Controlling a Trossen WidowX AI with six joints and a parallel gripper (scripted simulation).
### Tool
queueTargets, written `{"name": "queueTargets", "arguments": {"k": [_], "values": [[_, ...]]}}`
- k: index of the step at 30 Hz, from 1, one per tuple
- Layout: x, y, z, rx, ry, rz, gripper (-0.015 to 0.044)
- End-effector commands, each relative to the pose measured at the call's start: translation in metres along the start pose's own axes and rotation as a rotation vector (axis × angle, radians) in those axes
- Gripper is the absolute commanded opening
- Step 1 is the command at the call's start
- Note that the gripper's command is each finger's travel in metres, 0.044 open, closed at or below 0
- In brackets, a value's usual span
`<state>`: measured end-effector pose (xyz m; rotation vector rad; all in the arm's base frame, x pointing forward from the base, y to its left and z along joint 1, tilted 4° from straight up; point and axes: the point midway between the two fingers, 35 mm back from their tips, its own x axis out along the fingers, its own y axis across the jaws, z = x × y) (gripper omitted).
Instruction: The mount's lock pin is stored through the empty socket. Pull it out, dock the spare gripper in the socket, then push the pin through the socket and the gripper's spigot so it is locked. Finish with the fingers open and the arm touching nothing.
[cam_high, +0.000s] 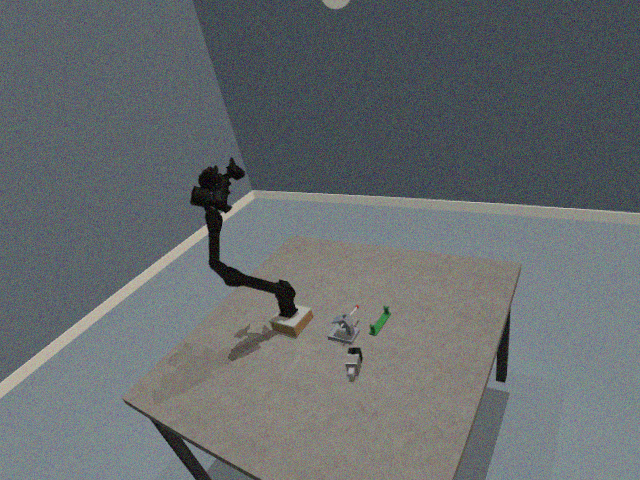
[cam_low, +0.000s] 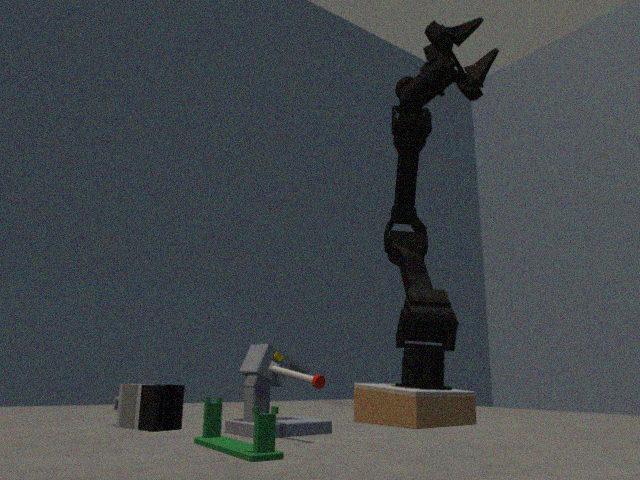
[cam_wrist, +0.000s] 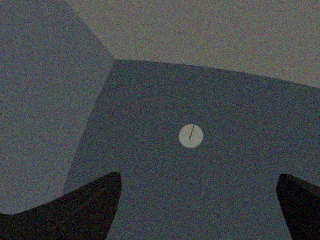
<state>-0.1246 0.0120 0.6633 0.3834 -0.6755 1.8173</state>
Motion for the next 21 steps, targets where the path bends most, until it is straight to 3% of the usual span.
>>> {"name": "queueTargets", "arguments": {"k": [1,4,13,21], "values": [[0.000,-0.001,-0.001,-0.004,0.002,-0.006,0.0374],[0.007,-0.023,-0.016,-0.049,0.037,-0.088,0.0300],[0.028,-0.136,-0.107,-0.131,0.313,-0.359,0.0300],[0.003,-0.230,-0.197,-0.190,0.632,-0.554,0.0300]]}}
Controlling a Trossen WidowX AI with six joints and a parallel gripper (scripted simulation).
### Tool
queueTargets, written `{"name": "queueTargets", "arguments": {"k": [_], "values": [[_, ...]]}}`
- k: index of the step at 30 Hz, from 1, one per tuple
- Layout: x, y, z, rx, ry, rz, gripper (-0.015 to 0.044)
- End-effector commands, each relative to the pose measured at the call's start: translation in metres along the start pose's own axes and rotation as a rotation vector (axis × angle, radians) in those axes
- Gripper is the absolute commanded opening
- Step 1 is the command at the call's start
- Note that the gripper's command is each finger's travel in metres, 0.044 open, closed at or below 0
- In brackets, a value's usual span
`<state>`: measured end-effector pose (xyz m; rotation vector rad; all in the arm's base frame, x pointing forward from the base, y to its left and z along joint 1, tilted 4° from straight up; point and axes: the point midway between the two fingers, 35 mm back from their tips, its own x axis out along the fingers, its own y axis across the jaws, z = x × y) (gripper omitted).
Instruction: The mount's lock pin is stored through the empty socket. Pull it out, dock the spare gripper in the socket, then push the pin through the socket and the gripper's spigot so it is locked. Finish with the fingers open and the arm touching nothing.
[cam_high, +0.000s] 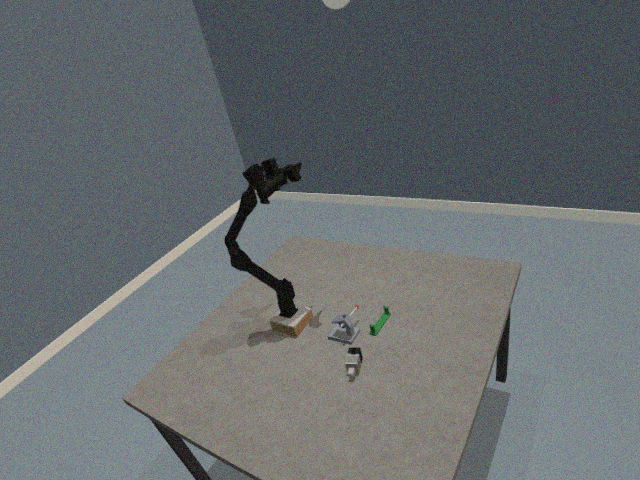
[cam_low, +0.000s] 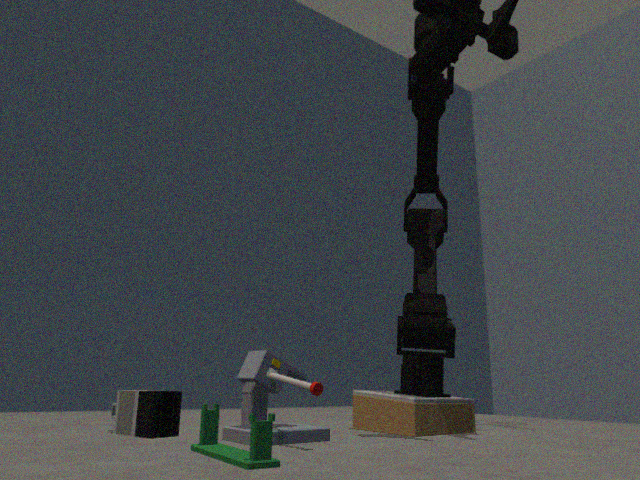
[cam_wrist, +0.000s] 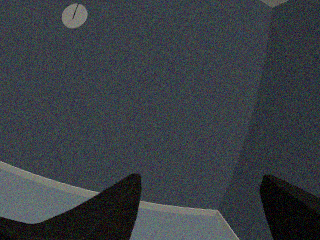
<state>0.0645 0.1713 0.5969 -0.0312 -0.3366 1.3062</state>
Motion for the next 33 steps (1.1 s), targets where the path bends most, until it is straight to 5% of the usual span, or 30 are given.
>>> {"name": "queueTargets", "arguments": {"k": [1,15,33], "values": [[0.024,-0.034,-0.051,-0.049,0.169,-0.085,0.0300],[0.028,-0.133,-0.239,-0.167,0.811,-0.184,0.0300],[-0.098,-0.166,-0.429,-0.101,1.555,0.204,0.0300]]}}
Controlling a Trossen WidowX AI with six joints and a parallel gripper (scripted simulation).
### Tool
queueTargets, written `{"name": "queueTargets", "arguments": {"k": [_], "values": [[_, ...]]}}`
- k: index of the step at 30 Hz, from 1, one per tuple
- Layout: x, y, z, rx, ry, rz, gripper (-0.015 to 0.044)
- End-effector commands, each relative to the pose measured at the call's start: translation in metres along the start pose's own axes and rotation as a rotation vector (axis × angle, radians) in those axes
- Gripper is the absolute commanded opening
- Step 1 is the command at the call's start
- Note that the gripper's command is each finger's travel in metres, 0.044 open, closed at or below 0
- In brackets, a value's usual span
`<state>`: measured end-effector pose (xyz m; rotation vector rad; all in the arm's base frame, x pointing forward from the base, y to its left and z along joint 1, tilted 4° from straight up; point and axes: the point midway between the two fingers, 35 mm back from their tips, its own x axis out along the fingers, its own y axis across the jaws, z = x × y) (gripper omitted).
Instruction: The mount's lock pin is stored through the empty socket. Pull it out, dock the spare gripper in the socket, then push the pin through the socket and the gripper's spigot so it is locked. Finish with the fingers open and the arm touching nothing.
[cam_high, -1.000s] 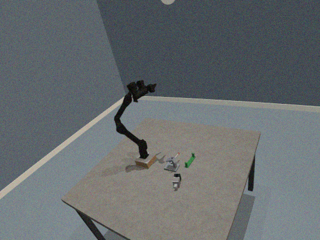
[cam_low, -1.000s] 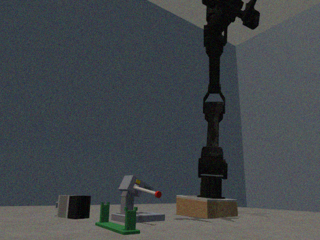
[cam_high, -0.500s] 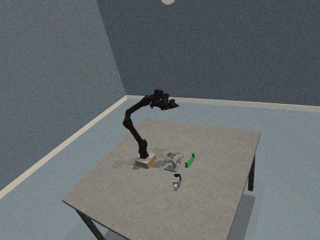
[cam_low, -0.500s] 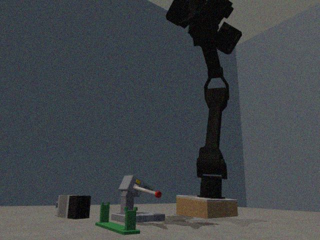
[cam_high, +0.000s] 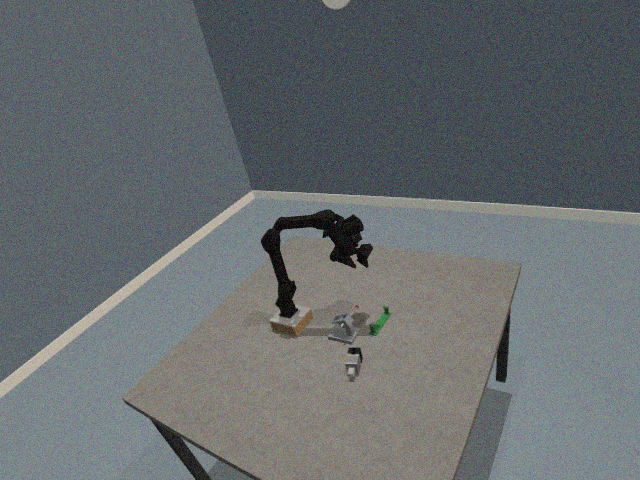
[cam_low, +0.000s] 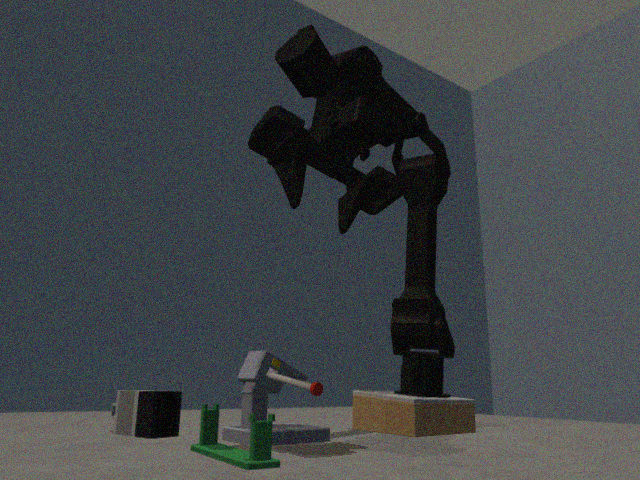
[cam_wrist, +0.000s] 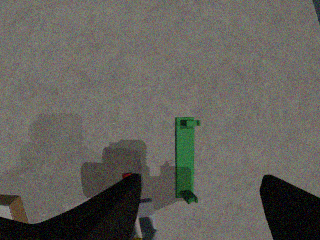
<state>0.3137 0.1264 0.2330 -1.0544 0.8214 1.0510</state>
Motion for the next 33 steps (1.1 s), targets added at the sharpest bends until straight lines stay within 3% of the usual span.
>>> {"name": "queueTargets", "arguments": {"k": [1,6,14,22,33], "values": [[0.028,0.012,-0.040,-0.057,0.130,0.142,0.0300],[0.047,0.027,-0.075,-0.113,0.223,0.294,0.0300],[0.053,0.028,-0.077,-0.114,0.224,0.297,0.0300],[0.109,0.050,-0.092,-0.115,0.223,0.298,0.0300],[0.122,0.054,-0.095,-0.115,0.223,0.298,0.0300]]}}
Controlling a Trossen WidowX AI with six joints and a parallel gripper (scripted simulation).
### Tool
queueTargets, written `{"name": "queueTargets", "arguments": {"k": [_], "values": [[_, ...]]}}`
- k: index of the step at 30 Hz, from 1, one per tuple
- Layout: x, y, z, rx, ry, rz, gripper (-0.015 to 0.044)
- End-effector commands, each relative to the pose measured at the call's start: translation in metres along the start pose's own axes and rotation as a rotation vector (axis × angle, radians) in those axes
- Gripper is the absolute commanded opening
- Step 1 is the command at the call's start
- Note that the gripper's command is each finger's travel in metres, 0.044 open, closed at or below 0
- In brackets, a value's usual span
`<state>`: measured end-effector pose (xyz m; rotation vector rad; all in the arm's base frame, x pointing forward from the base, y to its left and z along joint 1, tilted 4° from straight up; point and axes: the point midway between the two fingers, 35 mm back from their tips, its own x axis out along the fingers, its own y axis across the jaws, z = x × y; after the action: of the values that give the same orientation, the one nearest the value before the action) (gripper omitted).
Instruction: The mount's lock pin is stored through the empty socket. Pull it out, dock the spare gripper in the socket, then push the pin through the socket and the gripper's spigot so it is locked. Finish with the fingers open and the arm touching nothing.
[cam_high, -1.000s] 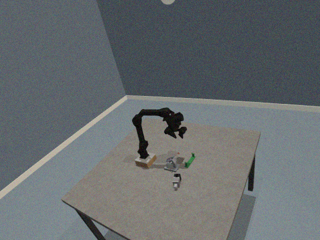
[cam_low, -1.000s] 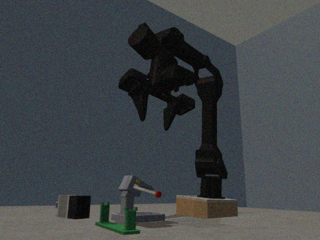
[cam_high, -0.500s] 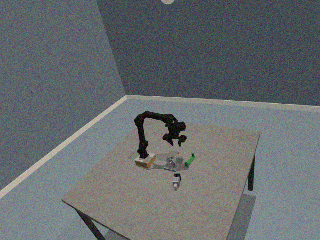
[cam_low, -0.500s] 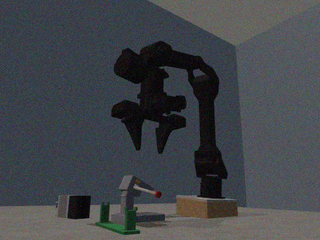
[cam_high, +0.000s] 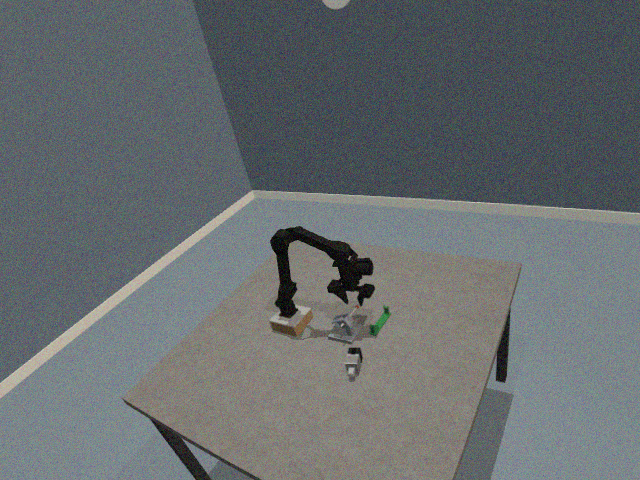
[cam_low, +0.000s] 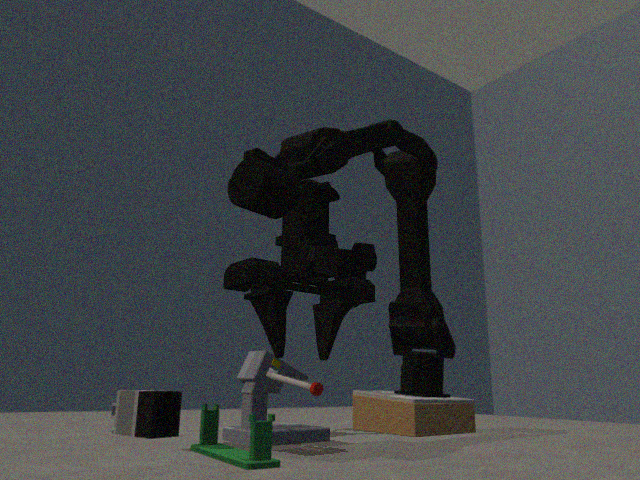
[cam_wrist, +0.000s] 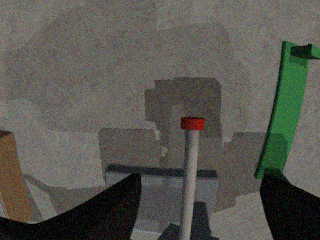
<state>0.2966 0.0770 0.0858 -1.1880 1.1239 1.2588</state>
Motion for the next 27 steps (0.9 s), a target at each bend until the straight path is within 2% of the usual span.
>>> {"name": "queueTargets", "arguments": {"k": [1,27], "values": [[0.009,0.002,-0.001,0.005,0.005,0.006,0.0300],[0.052,0.004,-0.001,0.005,0.005,0.006,0.0300]]}}
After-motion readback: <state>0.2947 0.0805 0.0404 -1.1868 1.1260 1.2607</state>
